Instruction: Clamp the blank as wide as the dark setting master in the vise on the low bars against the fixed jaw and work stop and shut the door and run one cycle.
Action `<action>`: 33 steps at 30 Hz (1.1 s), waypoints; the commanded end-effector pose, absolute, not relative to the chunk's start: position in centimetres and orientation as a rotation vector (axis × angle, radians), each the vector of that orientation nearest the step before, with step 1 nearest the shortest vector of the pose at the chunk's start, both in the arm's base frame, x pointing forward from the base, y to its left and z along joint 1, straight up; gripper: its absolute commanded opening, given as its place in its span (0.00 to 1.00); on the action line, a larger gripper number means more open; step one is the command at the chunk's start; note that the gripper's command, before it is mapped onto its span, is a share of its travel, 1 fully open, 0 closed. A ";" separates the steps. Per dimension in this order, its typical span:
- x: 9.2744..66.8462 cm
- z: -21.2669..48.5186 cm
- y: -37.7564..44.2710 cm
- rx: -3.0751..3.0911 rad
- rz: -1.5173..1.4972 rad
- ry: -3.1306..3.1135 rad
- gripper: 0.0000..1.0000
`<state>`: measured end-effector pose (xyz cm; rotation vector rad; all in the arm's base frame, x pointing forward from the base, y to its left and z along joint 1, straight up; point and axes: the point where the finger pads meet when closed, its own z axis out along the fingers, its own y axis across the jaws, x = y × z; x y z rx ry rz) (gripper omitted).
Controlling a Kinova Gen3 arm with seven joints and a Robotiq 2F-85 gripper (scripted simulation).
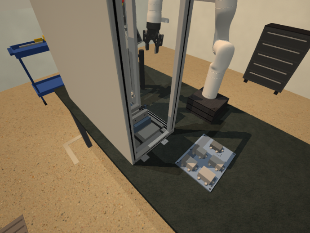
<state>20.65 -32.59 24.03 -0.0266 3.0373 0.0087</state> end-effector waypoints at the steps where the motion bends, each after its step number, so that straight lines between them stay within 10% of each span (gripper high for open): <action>1: 20.6 24.1 -32.6 -0.027 0.007 3.036 0.80; 33: 20.6 36.1 -32.7 -0.028 0.006 3.141 0.80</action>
